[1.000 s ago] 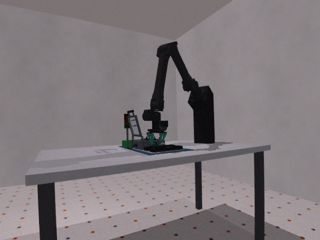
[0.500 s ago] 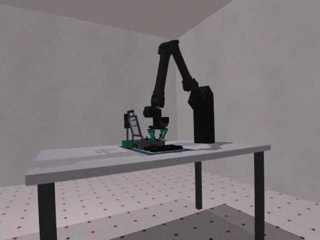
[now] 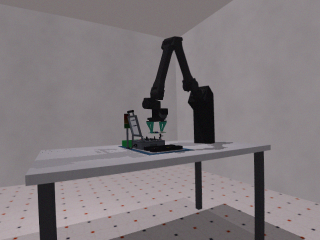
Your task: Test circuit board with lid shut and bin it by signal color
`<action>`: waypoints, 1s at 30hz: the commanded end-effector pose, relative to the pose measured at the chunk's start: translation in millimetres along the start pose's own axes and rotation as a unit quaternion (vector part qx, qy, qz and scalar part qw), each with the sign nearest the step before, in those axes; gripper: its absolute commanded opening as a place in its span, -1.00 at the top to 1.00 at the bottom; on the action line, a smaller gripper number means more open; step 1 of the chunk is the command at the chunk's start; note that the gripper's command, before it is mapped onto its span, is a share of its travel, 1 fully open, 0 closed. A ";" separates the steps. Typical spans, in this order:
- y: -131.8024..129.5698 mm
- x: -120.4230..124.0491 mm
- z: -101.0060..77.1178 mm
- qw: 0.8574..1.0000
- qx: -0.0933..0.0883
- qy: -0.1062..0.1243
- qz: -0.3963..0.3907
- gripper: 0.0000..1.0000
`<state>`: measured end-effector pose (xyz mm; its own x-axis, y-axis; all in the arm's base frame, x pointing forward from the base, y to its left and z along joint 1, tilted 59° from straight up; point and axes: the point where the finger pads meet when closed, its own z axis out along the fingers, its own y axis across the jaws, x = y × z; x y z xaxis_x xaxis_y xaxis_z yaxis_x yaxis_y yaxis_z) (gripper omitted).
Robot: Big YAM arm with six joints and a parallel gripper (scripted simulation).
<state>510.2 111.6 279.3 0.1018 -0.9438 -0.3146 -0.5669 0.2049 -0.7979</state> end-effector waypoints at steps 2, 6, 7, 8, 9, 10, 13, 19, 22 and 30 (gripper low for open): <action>3.5 11.0 -0.8 1.000 -0.007 0.009 0.001 -0.45; -9.0 6.1 -8.6 1.000 0.009 0.004 -0.001 -0.45; -9.0 6.1 -8.6 1.000 0.009 0.004 -0.001 -0.45; -9.0 6.1 -8.6 1.000 0.009 0.004 -0.001 -0.45; -9.0 6.1 -8.6 1.000 0.009 0.004 -0.001 -0.45; -9.0 6.1 -8.6 1.000 0.009 0.004 -0.001 -0.45; -9.0 6.1 -8.6 1.000 0.009 0.004 -0.001 -0.45; -9.0 6.1 -8.6 1.000 0.009 0.004 -0.001 -0.45; -9.0 6.1 -8.6 1.000 0.009 0.004 0.000 -0.45; -5.9 7.9 -8.8 1.000 0.009 0.003 -0.002 -0.45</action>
<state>509.8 111.6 275.4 0.1005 -0.9439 -0.3146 -0.5743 0.2032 -0.7931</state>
